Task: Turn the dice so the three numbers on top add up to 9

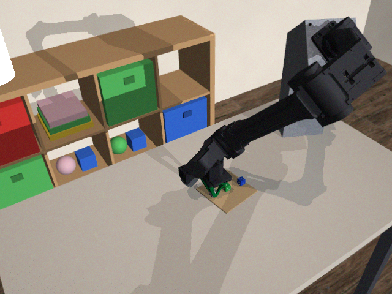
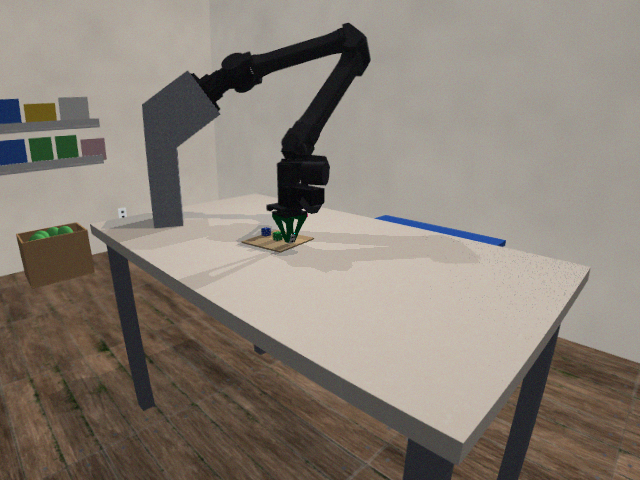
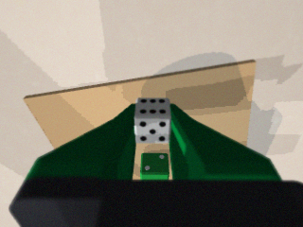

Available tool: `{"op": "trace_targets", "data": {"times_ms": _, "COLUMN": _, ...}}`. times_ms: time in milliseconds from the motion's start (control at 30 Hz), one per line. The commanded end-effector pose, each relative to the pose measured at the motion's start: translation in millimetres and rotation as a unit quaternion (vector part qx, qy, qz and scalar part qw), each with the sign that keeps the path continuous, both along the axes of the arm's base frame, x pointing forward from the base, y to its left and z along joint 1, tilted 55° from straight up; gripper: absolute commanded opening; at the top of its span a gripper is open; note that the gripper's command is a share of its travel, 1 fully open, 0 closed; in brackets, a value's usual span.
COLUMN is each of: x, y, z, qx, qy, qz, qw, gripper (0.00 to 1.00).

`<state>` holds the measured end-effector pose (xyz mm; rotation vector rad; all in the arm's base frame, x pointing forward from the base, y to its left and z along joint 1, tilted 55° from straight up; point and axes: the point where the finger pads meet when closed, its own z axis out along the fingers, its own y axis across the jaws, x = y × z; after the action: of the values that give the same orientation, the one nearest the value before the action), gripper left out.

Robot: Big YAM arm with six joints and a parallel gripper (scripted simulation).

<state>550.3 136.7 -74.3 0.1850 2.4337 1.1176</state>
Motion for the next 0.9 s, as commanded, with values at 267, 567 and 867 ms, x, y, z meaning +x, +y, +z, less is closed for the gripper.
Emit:
{"op": "trace_targets", "data": {"times_ms": 267, "x": 2.6, "y": -14.4, "z": -3.4, "qx": -0.002, "qy": 0.001, "qz": -0.01, "qw": 1.0, "gripper": 0.15}}
{"op": "trace_targets", "data": {"times_ms": 567, "x": 2.7, "y": -14.7, "z": -3.6, "qx": -0.002, "qy": 0.001, "qz": -0.011, "qw": 1.0, "gripper": 0.15}}
{"op": "trace_targets", "data": {"times_ms": 867, "x": 4.0, "y": -17.0, "z": -3.4, "qx": -0.002, "qy": 0.001, "qz": -0.012, "qw": 1.0, "gripper": 0.15}}
